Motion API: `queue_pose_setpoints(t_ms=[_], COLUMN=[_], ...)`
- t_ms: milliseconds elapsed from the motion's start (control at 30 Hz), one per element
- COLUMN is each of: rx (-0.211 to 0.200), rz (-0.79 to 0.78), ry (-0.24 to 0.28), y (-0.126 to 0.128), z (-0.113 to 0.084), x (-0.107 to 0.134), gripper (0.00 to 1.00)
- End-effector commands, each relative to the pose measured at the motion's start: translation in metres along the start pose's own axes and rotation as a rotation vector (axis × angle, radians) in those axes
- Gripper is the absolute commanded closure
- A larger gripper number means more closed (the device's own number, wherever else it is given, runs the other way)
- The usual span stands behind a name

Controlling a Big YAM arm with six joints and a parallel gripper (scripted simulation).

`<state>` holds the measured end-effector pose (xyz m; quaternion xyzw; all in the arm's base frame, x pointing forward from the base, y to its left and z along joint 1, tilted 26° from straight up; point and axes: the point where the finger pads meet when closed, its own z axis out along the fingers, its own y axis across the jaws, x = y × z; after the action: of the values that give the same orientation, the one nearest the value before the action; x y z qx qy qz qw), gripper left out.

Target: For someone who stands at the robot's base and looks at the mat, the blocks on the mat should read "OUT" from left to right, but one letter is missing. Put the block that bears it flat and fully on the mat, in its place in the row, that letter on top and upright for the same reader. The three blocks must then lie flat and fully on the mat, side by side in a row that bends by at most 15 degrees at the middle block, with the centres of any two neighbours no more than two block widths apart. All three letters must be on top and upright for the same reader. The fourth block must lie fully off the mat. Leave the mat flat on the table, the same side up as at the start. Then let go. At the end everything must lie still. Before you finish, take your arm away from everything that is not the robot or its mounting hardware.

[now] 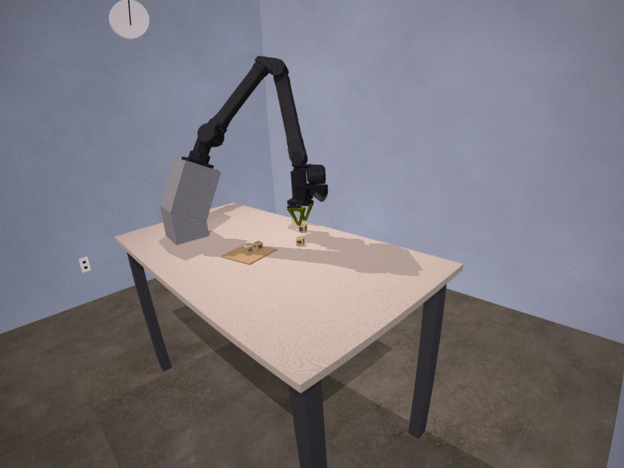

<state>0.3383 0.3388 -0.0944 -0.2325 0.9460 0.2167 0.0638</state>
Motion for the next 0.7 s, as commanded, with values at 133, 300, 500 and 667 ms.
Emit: queue_pose_setpoints(t_ms=[133,300,500,667], rx=[-0.007,-0.007,-0.008,-0.009], rz=[-0.017,-0.017,-0.015,-0.016], ry=[-0.02,-0.02,-0.022,-0.026], y=[0.0111,0.0111,0.0125,0.0163], z=[0.0024,0.0024,0.0011,-0.0024], x=[-0.0115,-0.0115,-0.0123,-0.0144], gripper=[0.4,0.4,0.4,0.4])
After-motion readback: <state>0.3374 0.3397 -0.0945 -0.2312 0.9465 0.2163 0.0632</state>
